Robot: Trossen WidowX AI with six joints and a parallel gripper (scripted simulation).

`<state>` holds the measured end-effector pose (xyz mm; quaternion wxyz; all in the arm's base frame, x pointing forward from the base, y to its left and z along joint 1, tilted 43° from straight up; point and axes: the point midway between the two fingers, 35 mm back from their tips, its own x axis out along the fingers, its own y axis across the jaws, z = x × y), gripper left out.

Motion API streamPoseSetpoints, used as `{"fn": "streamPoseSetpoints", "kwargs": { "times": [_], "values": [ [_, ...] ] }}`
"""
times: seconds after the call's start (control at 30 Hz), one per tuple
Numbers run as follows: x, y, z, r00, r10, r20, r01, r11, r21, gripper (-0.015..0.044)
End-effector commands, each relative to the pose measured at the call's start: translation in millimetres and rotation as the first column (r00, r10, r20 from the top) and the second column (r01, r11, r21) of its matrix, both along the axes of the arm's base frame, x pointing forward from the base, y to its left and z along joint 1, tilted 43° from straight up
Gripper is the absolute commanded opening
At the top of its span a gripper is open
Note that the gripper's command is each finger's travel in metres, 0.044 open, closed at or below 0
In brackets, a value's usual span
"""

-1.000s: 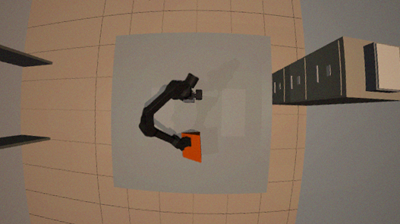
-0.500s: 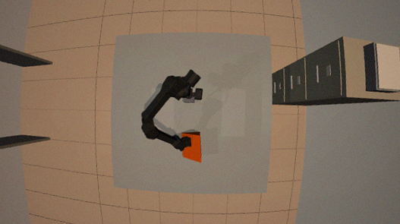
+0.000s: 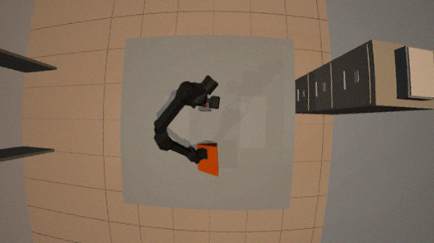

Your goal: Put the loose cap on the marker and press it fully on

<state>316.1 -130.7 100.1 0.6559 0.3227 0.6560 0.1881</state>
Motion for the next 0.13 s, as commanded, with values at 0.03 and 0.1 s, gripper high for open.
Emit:
{"fn": "streamPoseSetpoints", "kwargs": {
  "times": [0.03,0.1],
  "values": [
    [-0.7,-0.4,-0.1,1.0,0.005,-0.001,-0.005,1.0,-0.003,0.044],
    [-0.7,-0.4,-0.1,1.0,0.005,-0.001,-0.005,1.0,-0.003,0.044]
  ]
}}
